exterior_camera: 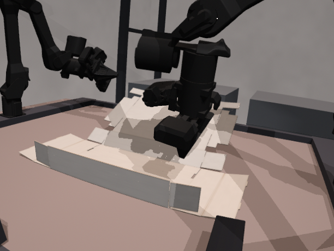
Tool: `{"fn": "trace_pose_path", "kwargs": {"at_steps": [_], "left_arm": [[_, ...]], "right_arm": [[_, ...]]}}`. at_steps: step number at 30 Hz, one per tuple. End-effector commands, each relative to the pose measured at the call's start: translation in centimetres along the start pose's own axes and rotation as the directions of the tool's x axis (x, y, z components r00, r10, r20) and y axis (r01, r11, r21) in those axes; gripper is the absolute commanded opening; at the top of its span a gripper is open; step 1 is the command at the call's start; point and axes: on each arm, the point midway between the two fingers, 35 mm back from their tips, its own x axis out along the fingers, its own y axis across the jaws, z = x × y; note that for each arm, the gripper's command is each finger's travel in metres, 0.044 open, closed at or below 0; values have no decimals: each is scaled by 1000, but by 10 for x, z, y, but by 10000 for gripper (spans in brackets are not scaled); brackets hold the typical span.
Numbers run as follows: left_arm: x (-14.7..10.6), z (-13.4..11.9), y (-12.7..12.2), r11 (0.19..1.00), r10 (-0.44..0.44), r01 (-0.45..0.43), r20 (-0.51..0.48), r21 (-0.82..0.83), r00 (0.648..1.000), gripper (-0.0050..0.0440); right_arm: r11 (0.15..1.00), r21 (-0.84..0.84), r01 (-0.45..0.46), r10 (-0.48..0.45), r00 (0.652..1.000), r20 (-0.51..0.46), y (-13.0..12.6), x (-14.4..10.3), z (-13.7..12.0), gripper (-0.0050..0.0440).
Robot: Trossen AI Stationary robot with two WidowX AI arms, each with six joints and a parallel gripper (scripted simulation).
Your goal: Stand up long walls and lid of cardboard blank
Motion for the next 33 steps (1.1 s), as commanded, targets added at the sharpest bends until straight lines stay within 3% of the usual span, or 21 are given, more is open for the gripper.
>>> {"fn": "trace_pose_path", "kwargs": {"at_steps": [1,18,33], "left_arm": [[9,-6,5,1000,-9,8,17,6,1000,0],[29,-35,14,999,-20,19,36,36,999,0],[30,-37,14,999,-20,19,36,36,999,0]], "right_arm": [[998,12,-64,64,997,44,16,-5,14,203],[965,3,-262,260,959,111,67,-12,37,203],[963,2,-270,268,957,113,71,-4,37,203]]}}
